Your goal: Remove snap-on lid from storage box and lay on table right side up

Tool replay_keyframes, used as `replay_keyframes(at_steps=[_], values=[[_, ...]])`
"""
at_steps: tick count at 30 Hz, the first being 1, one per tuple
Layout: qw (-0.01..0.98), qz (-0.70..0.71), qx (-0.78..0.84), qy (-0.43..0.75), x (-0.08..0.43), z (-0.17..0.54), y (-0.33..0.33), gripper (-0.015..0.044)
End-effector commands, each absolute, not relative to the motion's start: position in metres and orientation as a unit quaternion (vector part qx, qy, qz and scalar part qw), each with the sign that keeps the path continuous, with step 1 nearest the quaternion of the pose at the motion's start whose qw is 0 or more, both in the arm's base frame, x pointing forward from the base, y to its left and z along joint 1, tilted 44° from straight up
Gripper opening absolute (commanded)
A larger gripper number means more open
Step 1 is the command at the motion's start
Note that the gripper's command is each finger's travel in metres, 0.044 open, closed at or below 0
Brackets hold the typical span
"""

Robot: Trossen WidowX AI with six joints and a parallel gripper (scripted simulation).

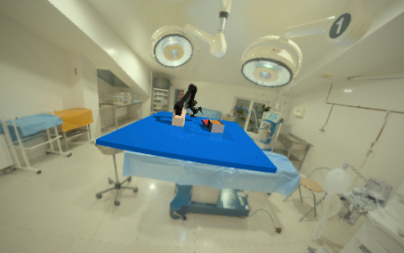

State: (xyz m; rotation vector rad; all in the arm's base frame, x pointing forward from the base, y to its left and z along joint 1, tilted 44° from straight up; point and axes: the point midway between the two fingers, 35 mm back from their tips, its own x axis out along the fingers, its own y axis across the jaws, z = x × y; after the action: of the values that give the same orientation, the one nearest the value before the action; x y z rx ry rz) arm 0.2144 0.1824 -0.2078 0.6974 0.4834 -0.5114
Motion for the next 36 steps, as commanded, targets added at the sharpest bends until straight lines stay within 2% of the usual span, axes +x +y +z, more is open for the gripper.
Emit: replay_keyframes(at_steps=[1,36], values=[[0.88,-0.245,0.336,0.229,0.212,-0.201,0.187,0.044],[0.88,-0.245,0.337,0.23,0.19,-0.163,0.217,0.044]])
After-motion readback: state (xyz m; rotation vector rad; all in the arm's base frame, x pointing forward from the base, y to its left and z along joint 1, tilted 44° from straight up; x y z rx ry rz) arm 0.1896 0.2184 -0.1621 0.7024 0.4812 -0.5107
